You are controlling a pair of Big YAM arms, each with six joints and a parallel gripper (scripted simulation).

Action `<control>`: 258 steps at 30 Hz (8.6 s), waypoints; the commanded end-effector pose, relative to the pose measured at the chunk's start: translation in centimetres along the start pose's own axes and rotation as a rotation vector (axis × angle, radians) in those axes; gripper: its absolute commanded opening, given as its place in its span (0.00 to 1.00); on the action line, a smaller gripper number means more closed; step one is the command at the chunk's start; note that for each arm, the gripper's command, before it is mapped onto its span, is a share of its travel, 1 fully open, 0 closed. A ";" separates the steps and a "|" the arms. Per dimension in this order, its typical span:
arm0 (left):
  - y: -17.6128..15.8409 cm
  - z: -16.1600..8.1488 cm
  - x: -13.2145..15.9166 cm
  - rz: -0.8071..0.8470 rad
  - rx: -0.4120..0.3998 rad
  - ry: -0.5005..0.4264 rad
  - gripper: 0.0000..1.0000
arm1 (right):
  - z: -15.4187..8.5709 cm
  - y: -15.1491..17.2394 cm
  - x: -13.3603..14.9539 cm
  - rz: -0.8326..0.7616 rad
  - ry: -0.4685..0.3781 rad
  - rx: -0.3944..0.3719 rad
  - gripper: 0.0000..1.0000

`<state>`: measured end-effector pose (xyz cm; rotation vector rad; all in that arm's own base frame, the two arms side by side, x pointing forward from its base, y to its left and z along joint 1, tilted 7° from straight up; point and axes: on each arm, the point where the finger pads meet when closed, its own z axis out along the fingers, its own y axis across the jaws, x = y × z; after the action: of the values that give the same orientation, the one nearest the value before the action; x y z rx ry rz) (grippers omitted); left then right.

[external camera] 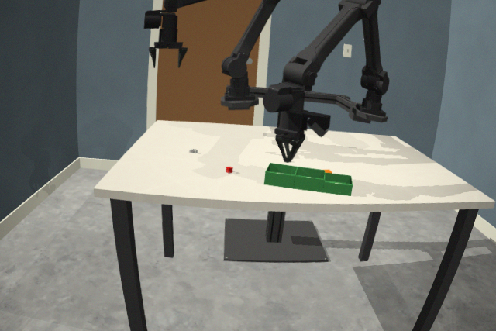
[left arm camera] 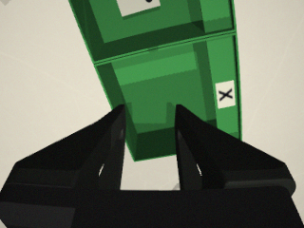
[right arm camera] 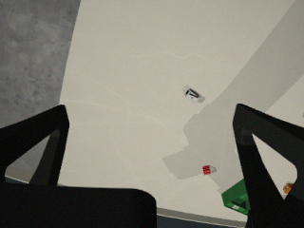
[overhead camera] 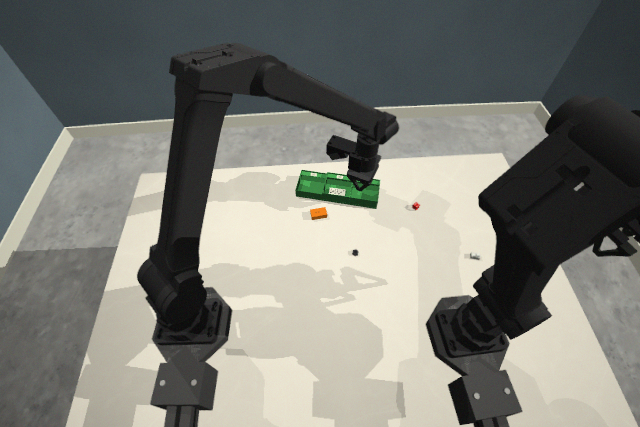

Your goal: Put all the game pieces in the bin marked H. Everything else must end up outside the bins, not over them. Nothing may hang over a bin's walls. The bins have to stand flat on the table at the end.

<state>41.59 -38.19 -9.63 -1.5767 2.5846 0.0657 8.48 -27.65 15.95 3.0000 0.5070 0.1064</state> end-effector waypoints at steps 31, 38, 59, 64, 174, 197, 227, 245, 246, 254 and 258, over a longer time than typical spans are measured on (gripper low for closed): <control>-7.7 -6.1 16.8 0.380 0.088 0.025 0.30 | -0.5 -0.5 -0.2 0.019 0.000 -0.002 1.00; -4.4 -2.6 17.7 0.405 0.029 0.006 0.30 | -0.5 -0.5 -0.2 0.019 0.000 -0.002 1.00; -5.4 -4.1 16.4 0.389 0.055 0.015 0.30 | -0.5 -0.5 -0.2 0.019 0.000 -0.002 1.00; -5.4 -3.4 17.4 0.400 0.050 0.012 0.30 | -0.5 -0.5 -0.2 0.019 0.000 -0.002 1.00; -7.3 1.5 17.4 0.394 0.084 0.023 0.11 | -0.5 -0.5 -0.2 0.019 0.000 -0.002 1.00; -4.0 -0.5 17.3 0.402 0.015 0.001 0.11 | -0.5 -0.5 -0.2 0.019 0.000 -0.002 1.00; -4.5 -1.3 18.1 0.404 0.044 0.011 0.11 | -0.5 -0.5 -0.2 0.019 0.000 -0.002 1.00; -3.4 -1.9 7.5 0.397 0.058 0.008 0.11 | -0.5 -0.5 -0.2 0.019 0.000 -0.002 1.00; -3.3 -1.8 6.9 0.397 0.058 0.008 0.11 | -0.5 -0.5 -0.2 0.019 0.000 -0.002 1.00; -2.1 -1.6 2.2 0.397 0.057 0.005 0.11 | -0.5 -0.5 -0.2 0.019 0.000 -0.002 1.00; -1.8 -1.6 1.0 0.325 0.056 0.007 0.11 | -0.5 -0.5 -0.2 0.019 0.000 -0.002 1.00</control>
<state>41.48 -40.39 -9.98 -1.0731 2.8357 0.0816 8.48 -27.65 15.95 3.0000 0.5070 0.1064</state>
